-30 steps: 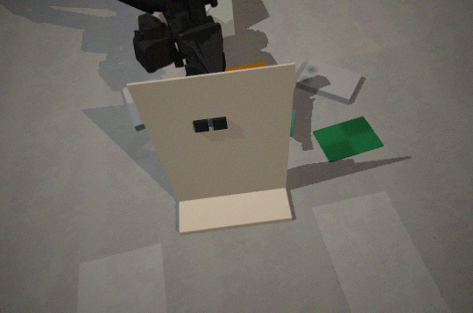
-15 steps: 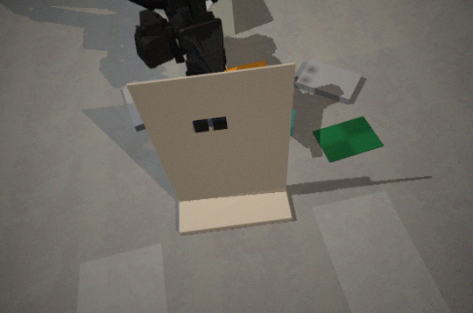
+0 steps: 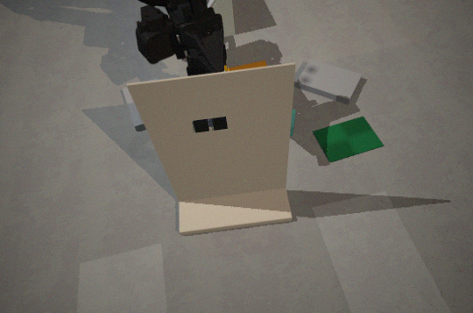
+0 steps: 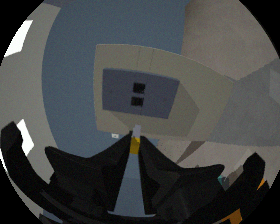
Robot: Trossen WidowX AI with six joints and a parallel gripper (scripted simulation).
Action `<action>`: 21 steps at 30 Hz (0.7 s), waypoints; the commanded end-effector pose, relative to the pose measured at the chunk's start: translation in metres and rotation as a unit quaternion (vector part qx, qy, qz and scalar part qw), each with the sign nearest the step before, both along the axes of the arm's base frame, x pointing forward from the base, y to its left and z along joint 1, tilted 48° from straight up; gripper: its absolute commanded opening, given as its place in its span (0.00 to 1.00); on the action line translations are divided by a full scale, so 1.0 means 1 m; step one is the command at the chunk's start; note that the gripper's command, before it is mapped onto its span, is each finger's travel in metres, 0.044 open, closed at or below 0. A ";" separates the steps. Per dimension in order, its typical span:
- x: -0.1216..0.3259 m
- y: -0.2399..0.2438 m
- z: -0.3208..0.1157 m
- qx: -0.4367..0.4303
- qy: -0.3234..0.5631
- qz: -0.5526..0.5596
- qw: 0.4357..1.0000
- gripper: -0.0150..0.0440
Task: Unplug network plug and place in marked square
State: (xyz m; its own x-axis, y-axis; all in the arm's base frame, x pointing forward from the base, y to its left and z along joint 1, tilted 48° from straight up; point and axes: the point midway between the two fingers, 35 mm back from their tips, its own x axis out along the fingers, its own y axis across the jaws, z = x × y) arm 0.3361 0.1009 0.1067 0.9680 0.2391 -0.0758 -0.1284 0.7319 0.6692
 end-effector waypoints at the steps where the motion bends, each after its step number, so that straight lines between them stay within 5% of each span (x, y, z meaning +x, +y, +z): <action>1: -0.004 -0.001 0.000 0.002 0.000 -0.002 1.000 0.25; 21: -0.016 0.025 0.026 0.002 0.001 -0.001 1.000 0.25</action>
